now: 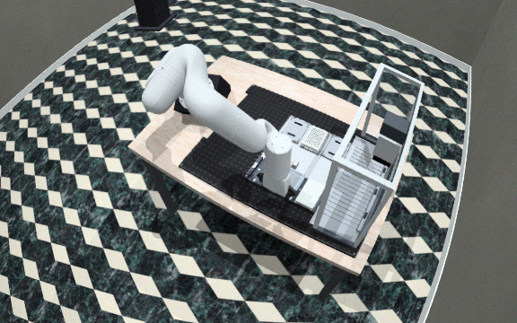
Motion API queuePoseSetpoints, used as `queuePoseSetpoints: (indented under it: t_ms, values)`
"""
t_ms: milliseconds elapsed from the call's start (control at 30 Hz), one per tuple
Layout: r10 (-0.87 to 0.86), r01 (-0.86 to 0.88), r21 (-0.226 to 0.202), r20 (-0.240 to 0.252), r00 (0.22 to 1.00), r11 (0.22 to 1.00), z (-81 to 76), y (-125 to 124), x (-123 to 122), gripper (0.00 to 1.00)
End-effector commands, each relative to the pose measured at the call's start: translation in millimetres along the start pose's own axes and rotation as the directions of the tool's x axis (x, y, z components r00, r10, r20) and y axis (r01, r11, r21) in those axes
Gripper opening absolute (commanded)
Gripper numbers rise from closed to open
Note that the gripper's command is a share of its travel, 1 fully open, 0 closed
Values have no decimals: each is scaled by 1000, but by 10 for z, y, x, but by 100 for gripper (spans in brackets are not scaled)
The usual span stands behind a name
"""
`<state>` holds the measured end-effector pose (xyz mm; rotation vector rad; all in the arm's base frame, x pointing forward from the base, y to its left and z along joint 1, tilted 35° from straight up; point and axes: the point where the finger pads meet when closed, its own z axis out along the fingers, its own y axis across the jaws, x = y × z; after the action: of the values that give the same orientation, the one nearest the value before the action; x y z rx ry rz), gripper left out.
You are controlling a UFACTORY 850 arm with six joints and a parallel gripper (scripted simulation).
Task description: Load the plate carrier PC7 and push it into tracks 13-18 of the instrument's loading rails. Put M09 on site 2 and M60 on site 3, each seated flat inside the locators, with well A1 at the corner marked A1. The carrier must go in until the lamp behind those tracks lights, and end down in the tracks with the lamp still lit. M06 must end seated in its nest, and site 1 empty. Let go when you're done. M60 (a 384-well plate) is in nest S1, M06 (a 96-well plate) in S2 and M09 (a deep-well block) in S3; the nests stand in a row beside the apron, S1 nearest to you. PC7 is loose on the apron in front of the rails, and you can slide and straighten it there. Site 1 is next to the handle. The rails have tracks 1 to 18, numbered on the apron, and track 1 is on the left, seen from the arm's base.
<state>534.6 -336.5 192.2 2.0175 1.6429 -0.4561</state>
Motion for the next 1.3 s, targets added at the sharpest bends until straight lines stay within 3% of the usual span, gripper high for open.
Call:
queuePoseSetpoints:
  t_ms: [0,1000,1267]
  values:
    - [0,0,-2,0,1000,1000,47,8,-2,100]
    - [0,0,-2,0,1000,1000,480,9,-2,100]
    - [0,0,-2,0,1000,1000,480,8,-2,100]
